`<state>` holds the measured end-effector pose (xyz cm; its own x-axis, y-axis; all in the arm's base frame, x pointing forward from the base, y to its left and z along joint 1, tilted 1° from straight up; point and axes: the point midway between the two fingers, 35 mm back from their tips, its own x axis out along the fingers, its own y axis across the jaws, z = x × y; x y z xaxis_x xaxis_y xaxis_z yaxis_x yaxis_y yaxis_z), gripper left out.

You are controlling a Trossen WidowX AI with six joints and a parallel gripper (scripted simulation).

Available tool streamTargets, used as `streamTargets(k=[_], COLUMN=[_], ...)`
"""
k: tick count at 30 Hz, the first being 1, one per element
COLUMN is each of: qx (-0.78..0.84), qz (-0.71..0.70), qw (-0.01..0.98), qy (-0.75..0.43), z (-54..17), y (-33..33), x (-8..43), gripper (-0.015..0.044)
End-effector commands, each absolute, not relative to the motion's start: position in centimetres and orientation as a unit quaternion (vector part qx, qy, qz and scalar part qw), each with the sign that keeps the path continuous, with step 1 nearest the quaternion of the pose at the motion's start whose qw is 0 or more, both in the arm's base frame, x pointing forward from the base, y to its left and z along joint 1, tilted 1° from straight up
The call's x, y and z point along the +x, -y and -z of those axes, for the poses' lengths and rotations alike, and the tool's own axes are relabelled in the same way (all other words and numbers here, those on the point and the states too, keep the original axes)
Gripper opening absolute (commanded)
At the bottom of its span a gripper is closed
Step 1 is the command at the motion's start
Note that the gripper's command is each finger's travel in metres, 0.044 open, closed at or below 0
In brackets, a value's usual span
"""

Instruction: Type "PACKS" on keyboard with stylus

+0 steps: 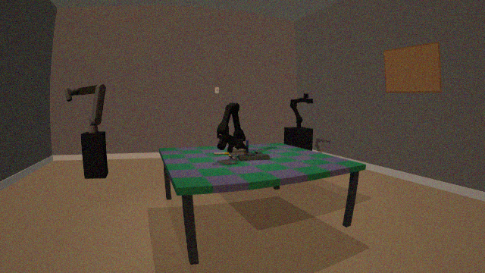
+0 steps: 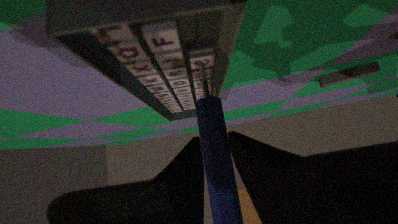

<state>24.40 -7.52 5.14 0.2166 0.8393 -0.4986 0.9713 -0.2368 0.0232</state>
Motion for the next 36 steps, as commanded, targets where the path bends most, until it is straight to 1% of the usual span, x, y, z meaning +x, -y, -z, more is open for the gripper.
streamTargets(k=[1,15,24,29,34,36], qx=[0.761,0.761,0.761,0.761,0.761,0.761], qz=[0.195,0.195,0.195,0.196,0.196,0.196], qw=[0.170,0.170,0.170,0.168,0.168,0.169], qy=[-0.595,-0.595,-0.595,-0.594,-0.594,-0.594], z=[-4.9,-4.8,-8.4,-8.2,-8.2,-8.3], y=[7.5,7.5,7.5,7.5,7.5,7.5], x=[24.4,24.4,24.3,24.3,24.3,24.6], gripper=[0.0081,0.0081,0.0081,0.0085,0.0051,0.0000])
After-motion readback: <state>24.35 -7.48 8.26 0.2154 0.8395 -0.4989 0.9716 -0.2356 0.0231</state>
